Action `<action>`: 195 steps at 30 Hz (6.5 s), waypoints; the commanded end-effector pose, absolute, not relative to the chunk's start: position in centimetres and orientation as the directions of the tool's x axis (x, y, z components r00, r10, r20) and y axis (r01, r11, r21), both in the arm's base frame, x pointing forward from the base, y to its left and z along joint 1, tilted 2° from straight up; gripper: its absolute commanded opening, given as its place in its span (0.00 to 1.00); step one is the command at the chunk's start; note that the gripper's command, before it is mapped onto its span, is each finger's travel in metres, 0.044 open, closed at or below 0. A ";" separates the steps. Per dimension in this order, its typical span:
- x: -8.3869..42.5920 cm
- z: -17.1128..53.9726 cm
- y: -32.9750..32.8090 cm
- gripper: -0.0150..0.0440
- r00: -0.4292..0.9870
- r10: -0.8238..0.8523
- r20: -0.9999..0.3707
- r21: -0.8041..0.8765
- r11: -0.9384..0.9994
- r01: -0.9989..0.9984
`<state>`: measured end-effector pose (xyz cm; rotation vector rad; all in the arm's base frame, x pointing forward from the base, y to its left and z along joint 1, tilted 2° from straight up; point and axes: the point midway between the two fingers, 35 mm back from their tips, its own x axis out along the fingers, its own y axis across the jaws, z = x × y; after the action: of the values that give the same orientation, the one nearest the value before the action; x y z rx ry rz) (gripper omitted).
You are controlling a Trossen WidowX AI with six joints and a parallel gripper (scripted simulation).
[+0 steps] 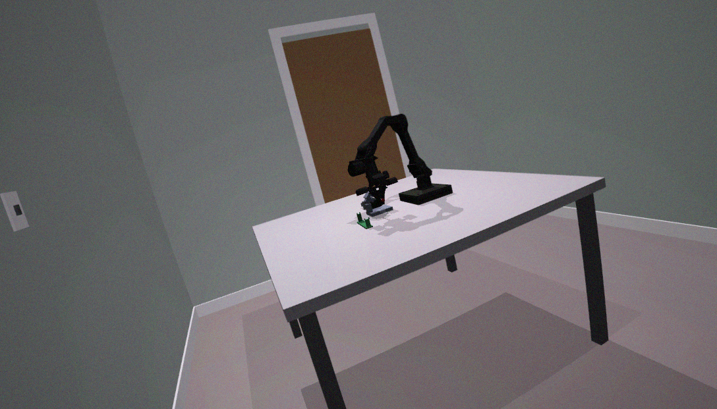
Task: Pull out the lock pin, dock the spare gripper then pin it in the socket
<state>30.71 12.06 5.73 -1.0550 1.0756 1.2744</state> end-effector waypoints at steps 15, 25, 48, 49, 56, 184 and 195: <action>30.8 6.0 13.6 0.25 0.004 0.182 -0.983 0.001 0.026 -1.000; 30.8 6.2 14.6 0.25 0.001 0.181 -0.984 0.004 0.026 -1.000; 30.7 8.3 15.6 0.25 -0.012 0.181 -0.983 0.016 0.021 -1.000; 30.6 8.5 15.6 0.25 -0.013 0.181 -0.983 0.017 0.021 -1.000; 30.6 8.1 15.6 0.25 -0.015 0.180 -0.983 0.019 0.020 -1.000; 41.5 6.6 20.9 0.59 0.022 0.197 -0.980 -0.003 0.097 -0.995; 41.4 9.8 20.8 0.59 0.020 0.197 -0.980 -0.001 0.097 -0.995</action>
<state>41.45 20.82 9.05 -0.9984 1.0990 1.2181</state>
